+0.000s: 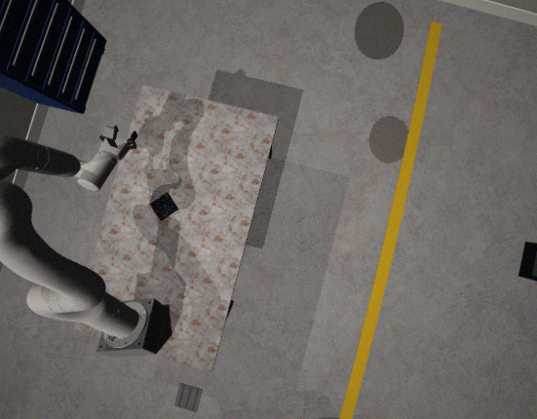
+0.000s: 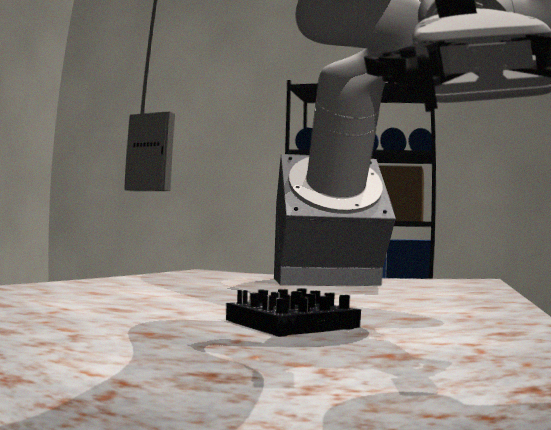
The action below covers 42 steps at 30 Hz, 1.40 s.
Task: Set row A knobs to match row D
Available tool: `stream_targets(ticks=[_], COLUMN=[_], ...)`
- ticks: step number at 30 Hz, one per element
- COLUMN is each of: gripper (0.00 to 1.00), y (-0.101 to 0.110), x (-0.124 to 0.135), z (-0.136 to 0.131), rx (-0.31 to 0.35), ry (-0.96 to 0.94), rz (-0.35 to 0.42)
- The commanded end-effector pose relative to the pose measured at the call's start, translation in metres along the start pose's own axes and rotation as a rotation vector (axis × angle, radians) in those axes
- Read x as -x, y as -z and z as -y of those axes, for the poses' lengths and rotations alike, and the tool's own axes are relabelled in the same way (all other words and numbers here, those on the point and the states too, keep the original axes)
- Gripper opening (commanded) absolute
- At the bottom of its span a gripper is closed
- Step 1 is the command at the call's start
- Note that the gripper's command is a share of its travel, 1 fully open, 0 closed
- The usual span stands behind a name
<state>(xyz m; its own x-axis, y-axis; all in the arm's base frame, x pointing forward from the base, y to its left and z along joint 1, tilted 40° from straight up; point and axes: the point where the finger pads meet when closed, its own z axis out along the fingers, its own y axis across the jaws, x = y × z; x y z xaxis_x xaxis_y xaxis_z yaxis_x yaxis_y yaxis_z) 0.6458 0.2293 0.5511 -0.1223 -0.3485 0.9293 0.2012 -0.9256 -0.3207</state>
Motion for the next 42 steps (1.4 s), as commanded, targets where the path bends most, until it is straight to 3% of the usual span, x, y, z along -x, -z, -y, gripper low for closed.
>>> stream_targets(ticks=[1, 8, 10, 11, 25, 27, 28, 31, 42], gripper=[1.0, 1.0, 1.0, 1.0, 1.0, 1.0, 1.0, 1.0, 1.0], y=[0.009, 0.028, 0.028, 0.038, 0.101, 0.101, 0.118, 0.13, 0.205], x=[0.028, 0.064, 0.064, 0.079, 0.146, 0.146, 0.159, 0.167, 0.207], z=[-0.015, -0.038, -0.038, -0.048, -0.106, -0.106, -0.119, -0.129, -0.187], rx=[-0.049, -0.104, -0.104, -0.127, -0.229, -0.229, -0.251, -0.266, -0.357], ry=[0.098, 0.221, 0.221, 0.273, 0.511, 0.511, 0.562, 0.597, 0.791], rz=[0.109, 0.249, 0.249, 0.309, 0.59, 0.59, 0.65, 0.693, 0.929])
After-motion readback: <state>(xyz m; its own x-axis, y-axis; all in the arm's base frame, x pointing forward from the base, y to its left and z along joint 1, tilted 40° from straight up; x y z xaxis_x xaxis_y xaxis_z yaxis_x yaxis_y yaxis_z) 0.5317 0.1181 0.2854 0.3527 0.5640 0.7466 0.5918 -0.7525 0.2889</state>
